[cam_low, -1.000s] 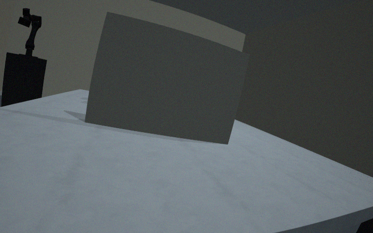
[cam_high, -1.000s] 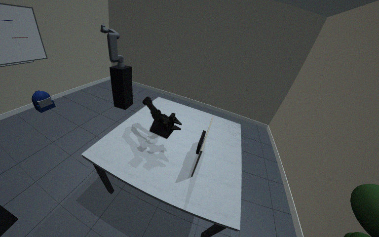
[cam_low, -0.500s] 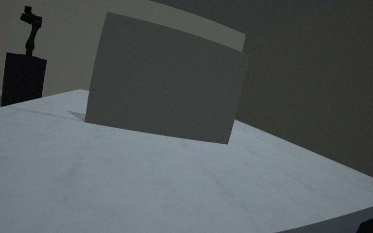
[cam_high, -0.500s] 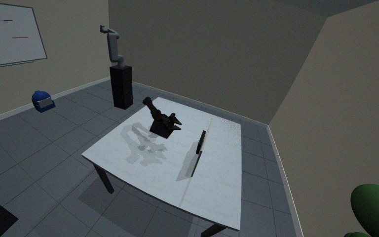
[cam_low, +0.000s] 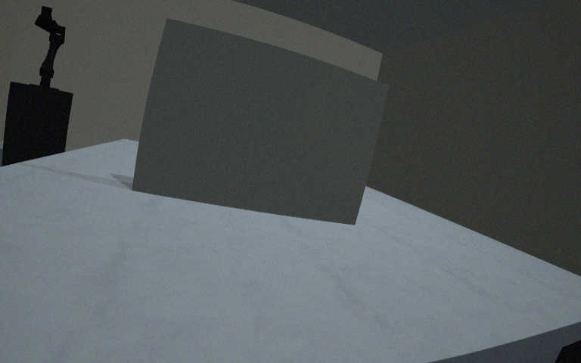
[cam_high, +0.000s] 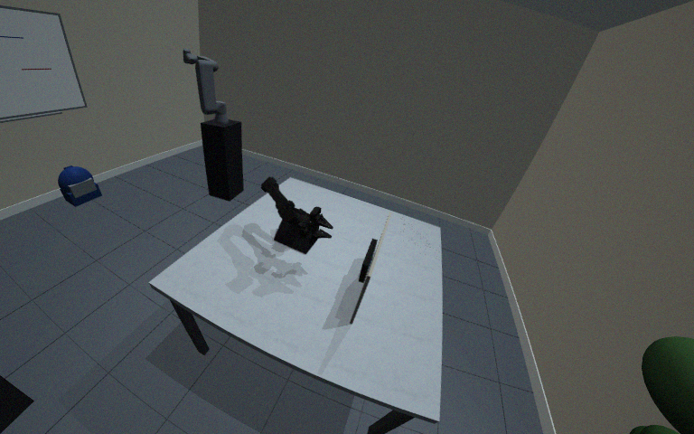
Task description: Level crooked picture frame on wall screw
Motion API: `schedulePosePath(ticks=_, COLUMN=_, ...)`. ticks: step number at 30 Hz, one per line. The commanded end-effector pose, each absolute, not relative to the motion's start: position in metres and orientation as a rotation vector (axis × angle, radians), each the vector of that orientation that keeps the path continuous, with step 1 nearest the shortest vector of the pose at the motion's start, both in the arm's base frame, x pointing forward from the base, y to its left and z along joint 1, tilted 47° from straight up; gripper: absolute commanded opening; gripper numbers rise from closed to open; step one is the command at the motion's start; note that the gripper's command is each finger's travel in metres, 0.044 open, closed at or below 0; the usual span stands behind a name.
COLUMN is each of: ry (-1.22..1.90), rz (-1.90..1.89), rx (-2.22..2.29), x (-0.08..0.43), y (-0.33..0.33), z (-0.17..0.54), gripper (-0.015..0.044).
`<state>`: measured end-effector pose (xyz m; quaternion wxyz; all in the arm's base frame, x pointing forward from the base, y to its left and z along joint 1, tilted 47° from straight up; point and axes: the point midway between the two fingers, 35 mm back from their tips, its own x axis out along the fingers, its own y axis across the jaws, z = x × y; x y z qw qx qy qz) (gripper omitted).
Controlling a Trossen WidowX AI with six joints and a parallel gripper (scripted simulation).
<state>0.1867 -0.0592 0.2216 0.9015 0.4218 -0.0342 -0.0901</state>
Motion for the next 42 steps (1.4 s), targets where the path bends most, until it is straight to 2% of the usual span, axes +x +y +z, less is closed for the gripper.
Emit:
schedulePosePath(ticks=1, ry=-0.07, rz=-0.183, rx=0.876, x=0.187, y=-0.059, z=0.221, gripper=0.026)
schedulePosePath(ticks=16, ry=-0.071, rz=-0.182, rx=0.876, x=0.248, y=-0.093, z=0.187, gripper=0.026)
schedulePosePath(ticks=34, ry=-0.072, rz=-0.182, rx=0.876, x=0.251, y=-0.098, z=0.19, gripper=0.026)
schedulePosePath(ticks=42, ry=-0.073, rz=-0.181, rx=0.876, x=0.294, y=-0.108, z=0.194, gripper=0.026)
